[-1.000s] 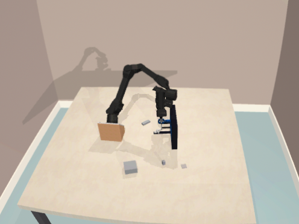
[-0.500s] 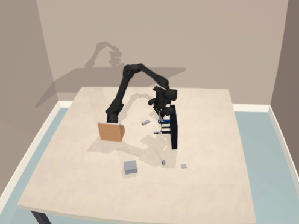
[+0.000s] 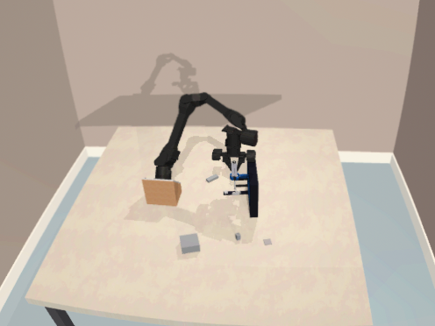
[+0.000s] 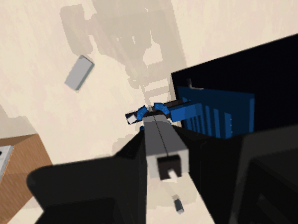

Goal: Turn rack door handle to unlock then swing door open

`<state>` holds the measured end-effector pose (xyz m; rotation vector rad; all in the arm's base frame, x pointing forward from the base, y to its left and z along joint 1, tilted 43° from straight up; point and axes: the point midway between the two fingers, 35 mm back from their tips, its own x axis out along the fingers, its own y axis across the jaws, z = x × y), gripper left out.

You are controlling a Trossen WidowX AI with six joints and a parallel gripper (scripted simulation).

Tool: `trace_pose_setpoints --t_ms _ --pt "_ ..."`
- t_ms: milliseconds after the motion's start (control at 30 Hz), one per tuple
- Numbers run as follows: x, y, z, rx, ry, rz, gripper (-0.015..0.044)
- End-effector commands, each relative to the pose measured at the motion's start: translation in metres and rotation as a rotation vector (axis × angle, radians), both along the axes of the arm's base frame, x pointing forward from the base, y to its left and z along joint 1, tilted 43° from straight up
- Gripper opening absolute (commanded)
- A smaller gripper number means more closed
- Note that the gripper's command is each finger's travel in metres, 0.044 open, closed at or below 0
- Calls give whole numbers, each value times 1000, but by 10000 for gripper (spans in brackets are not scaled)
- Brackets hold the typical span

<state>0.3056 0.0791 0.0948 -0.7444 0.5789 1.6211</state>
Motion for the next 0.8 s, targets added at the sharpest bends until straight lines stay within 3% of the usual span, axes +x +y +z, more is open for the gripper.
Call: trace_pose_setpoints --t_ms 0,200,567,767 --pt "0 1 0 22 -137 152 23" --pt "0 1 0 47 -312 346 23" --pt "0 1 0 48 -317 352 23" --pt "0 1 0 48 -317 352 181"
